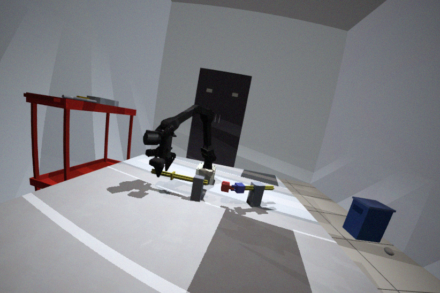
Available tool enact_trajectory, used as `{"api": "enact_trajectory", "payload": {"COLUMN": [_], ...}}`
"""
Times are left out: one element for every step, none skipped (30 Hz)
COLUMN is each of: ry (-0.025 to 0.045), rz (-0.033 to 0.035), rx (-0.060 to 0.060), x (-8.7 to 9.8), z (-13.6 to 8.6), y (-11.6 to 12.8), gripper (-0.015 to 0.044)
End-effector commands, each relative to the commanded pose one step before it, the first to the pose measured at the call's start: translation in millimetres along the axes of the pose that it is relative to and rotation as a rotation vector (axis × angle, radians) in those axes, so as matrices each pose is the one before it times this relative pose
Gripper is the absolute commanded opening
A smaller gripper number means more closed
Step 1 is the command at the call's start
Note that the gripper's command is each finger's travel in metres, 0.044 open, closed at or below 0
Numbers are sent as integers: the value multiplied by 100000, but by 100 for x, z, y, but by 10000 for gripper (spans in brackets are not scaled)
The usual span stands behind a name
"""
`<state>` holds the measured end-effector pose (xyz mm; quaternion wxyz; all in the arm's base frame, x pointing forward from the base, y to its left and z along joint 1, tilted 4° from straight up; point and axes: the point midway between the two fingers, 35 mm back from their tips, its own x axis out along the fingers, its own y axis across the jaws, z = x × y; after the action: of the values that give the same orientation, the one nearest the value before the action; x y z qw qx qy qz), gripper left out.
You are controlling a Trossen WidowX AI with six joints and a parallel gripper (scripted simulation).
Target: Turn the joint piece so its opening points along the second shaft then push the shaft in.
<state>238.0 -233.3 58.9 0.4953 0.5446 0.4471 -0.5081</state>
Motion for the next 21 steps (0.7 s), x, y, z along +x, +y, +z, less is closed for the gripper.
{"api": "enact_trajectory", "payload": {"ry": [37,0,0,0,0,0,0,0,1,1,1,1,1,1,1,1,0,0,0,0,0], "rz": [-186,0,-1,-1,-1,-1,-1,-1,-1,-1,-1,-1,-1,-1,-1,-1,-1,0,0,0,0], "rx": [1199,2,2,2,2,2,2,2,2,2,2,2,2,2,2,2,1,0,0,0,0], "x": [529,161,161,160,160,160,160,160,160,160,159,159,159,159,158,125,75,25,0,0,0], "z": [-1,-2,-3,-3,-4,-5,-5,-6,-6,-7,-8,-8,-9,-9,-10,-8,-5,-2,0,0,0], "y": [-16,7,6,6,5,4,4,3,2,1,1,0,-1,-1,-2,-2,-1,-1,0,0,0], "gripper": [440,440,440,440,440,440,440,440,440,440,440,440,440,440,440,440,440,440,414,387,361]}}
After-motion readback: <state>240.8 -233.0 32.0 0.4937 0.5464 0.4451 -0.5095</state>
